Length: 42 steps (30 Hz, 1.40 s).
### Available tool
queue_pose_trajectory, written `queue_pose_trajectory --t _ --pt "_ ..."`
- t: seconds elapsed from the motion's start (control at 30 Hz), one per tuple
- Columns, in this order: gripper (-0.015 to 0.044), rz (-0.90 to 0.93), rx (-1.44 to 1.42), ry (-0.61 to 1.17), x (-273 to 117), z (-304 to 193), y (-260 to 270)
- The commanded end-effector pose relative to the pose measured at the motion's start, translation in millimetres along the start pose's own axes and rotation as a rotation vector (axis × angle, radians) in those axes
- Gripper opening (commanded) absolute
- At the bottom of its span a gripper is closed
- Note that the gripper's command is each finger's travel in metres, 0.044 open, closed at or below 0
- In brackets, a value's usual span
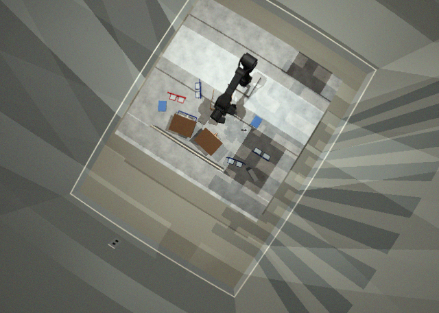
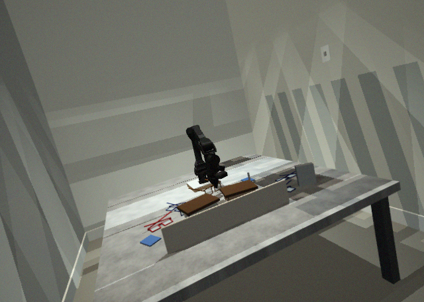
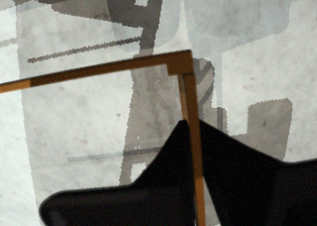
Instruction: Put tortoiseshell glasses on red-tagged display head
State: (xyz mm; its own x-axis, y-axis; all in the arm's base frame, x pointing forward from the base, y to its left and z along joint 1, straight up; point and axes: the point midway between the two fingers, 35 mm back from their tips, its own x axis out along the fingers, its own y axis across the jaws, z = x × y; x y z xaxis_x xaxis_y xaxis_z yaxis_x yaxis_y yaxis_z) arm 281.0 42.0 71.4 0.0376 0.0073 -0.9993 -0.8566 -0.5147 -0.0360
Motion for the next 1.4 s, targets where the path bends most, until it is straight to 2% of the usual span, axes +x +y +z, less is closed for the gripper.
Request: queue_pose_trajectory --t 0.0,1.3,1.37 --pt "0.0 0.003 -0.002 -0.005 4 1 1" --pt "0.0 0.004 -0.002 -0.005 36 3 5" --pt "0.0053 0.001 -0.001 0.0 33 2 4"
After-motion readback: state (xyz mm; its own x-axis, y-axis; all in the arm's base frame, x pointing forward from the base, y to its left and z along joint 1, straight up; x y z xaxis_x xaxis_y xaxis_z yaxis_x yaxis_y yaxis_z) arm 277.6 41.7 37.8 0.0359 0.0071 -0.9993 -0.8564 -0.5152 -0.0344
